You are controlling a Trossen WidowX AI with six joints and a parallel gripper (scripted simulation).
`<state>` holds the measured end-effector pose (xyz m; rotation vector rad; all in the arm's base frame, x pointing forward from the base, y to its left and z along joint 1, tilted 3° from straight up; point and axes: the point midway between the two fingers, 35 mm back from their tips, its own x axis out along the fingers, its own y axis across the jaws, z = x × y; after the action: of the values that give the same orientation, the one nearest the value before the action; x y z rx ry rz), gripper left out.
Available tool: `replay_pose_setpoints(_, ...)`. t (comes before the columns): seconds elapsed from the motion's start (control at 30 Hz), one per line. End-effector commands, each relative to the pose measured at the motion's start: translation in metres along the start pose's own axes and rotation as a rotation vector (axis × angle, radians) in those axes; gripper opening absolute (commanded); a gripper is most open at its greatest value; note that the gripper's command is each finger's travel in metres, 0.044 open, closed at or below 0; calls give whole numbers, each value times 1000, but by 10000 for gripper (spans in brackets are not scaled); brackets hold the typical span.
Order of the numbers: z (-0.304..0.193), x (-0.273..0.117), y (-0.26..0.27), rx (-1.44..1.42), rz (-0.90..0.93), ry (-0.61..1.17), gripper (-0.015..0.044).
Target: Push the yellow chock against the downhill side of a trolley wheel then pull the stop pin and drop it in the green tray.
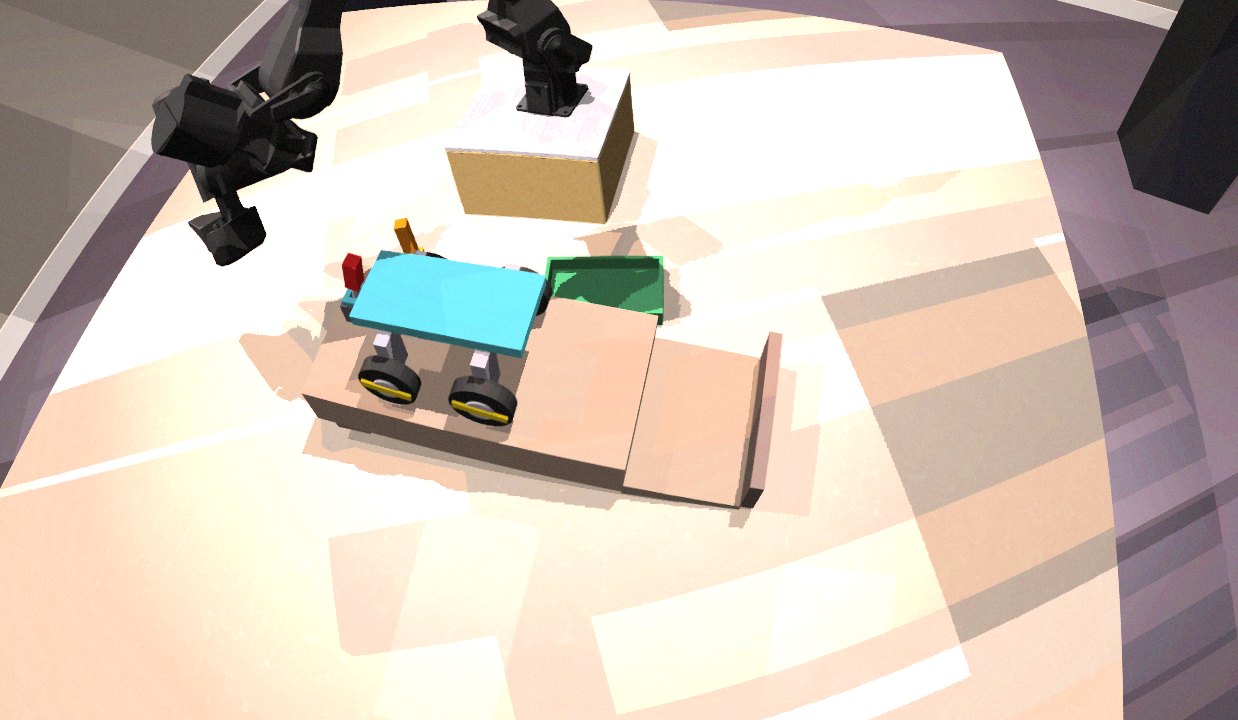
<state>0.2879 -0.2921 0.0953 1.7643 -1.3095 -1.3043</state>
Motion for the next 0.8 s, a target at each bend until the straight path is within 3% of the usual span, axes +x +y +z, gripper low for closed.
replay_pose_setpoints(0.0,0,0,0,-11,-5,0,374)
replay_pose_setpoints(0.23,10,-9,-19,-428,-184,33,190)
replay_pose_setpoints(0.77,59,-60,-59,-1367,-661,334,190)
